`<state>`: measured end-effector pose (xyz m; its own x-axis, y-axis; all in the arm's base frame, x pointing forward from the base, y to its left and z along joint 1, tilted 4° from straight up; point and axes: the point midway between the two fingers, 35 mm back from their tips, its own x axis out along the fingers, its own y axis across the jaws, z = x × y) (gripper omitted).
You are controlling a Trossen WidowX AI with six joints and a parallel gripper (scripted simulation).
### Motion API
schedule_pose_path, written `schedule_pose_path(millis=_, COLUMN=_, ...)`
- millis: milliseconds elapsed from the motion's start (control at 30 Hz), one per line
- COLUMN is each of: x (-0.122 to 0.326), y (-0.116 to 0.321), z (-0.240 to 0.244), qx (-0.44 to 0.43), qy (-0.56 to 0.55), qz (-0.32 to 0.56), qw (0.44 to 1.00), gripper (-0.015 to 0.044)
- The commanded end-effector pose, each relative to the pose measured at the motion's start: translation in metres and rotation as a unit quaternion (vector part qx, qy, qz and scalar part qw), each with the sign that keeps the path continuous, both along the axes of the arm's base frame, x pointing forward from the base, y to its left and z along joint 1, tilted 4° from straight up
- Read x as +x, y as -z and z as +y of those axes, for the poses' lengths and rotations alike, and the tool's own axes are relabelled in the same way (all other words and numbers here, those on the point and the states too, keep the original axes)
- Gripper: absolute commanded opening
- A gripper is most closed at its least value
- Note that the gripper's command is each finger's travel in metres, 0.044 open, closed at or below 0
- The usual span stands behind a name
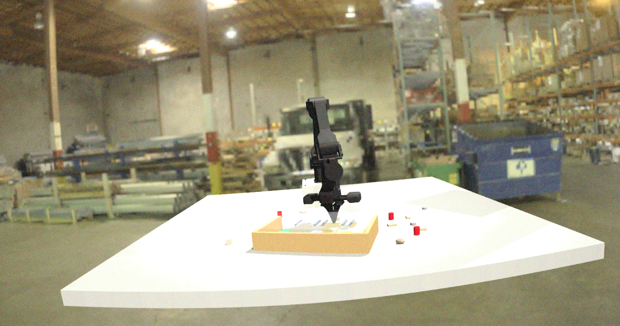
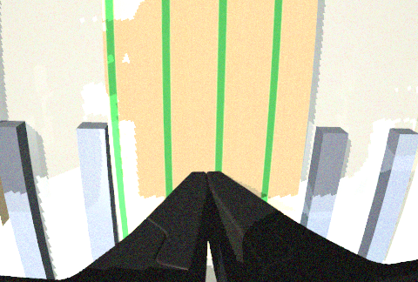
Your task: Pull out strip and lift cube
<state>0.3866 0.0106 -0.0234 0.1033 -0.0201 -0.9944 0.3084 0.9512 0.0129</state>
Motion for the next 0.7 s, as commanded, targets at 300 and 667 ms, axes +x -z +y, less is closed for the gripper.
schedule_pose_path(millis=300, x=-0.017, y=0.004, z=0.006, qx=-0.001, qy=0.002, qz=0.0, qw=1.0, gripper=0.0)
schedule_pose_path(millis=667, x=-0.032, y=0.007, z=0.012, qx=-0.001, qy=0.002, qz=0.001, qw=1.0, gripper=0.0)
